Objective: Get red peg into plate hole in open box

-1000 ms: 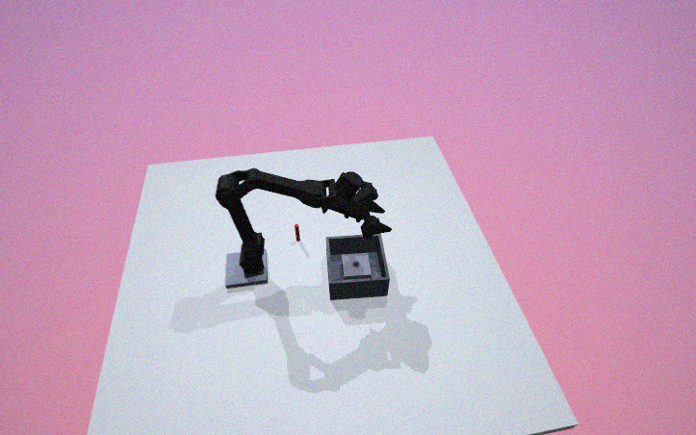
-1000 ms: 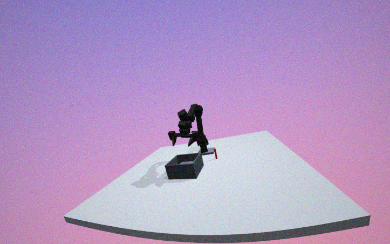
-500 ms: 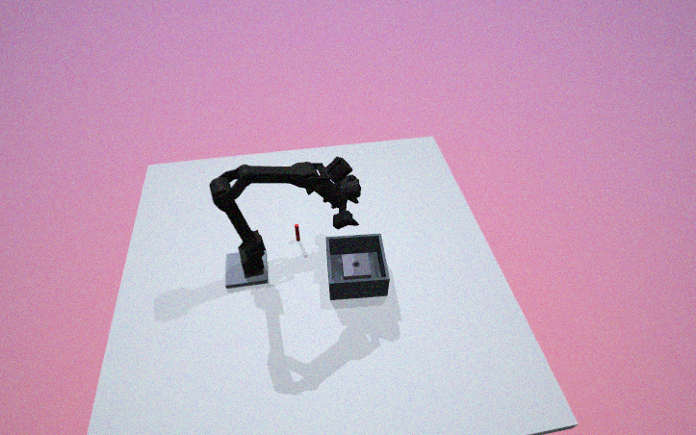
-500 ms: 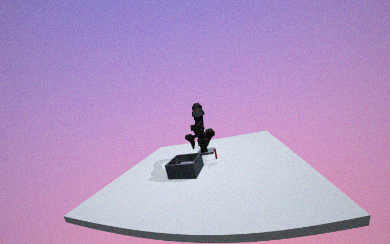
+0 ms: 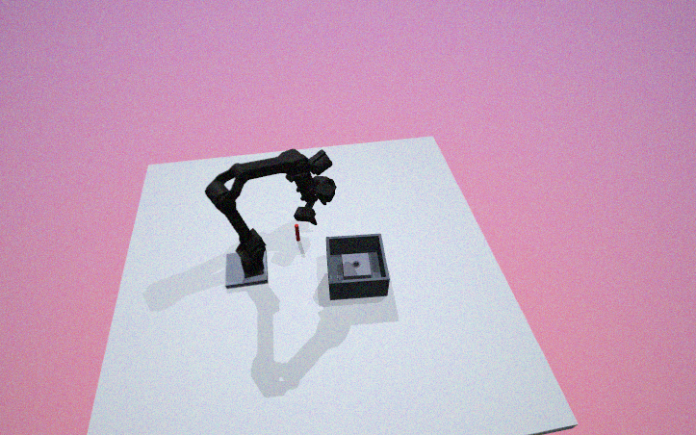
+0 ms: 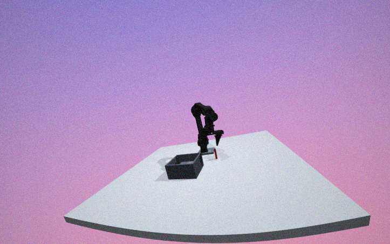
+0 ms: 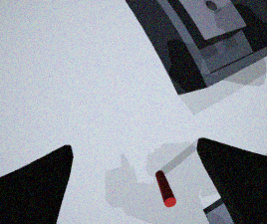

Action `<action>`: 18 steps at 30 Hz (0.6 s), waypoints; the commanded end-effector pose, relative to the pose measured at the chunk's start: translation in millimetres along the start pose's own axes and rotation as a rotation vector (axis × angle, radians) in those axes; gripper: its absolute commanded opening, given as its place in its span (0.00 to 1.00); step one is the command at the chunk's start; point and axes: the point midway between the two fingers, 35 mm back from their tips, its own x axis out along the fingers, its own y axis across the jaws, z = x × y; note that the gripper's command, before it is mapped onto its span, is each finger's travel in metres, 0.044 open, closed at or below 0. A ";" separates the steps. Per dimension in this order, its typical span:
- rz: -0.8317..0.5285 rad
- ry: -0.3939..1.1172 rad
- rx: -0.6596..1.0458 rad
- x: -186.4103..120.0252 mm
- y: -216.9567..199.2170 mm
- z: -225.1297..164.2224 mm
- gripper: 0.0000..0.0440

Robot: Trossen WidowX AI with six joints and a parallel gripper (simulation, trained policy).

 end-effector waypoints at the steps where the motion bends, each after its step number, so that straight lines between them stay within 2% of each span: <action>1: -0.066 0.062 0.054 -1.8 -7.0 -26.8 1.00; 9: -0.184 0.139 0.108 5.5 -18.9 -69.2 1.00; 18: -0.241 0.126 0.126 39.6 -26.2 -91.0 1.00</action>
